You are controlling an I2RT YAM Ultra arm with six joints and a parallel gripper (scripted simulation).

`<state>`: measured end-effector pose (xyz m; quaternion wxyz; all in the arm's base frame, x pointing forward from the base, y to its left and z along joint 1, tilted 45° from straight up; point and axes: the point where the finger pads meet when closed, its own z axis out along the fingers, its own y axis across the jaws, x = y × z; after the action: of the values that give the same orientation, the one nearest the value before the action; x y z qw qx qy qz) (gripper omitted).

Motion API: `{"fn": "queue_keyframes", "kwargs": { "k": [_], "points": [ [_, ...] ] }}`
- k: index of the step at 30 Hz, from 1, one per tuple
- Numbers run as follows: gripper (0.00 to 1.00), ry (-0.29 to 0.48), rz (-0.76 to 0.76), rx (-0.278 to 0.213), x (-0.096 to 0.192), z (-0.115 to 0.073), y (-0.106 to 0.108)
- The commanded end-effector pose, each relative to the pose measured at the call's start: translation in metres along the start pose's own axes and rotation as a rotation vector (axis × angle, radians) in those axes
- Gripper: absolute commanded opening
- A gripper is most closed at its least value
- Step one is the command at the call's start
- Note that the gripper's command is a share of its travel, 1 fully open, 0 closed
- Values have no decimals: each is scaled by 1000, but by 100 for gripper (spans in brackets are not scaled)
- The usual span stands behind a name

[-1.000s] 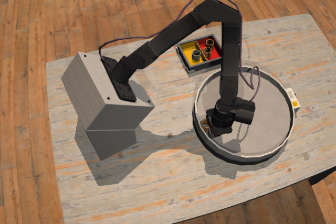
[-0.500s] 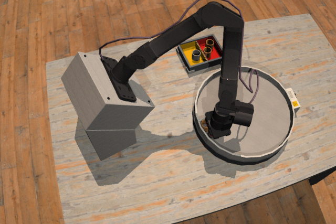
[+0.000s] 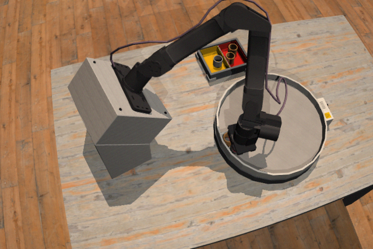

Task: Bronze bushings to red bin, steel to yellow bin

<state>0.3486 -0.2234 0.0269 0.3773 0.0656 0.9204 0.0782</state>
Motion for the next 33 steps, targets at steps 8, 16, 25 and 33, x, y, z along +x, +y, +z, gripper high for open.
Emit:
{"fn": "queue_keyframes", "kwargs": {
  "k": [8, 16, 25, 33],
  "points": [
    [14, -25, -7, 29, -11, -7, -9],
    [14, -25, -7, 29, -11, -7, -9],
    [0, -23, -6, 22, -10, -7, -7],
    [0, -9, 7, 3, -2, -5, -1]
  ]
}}
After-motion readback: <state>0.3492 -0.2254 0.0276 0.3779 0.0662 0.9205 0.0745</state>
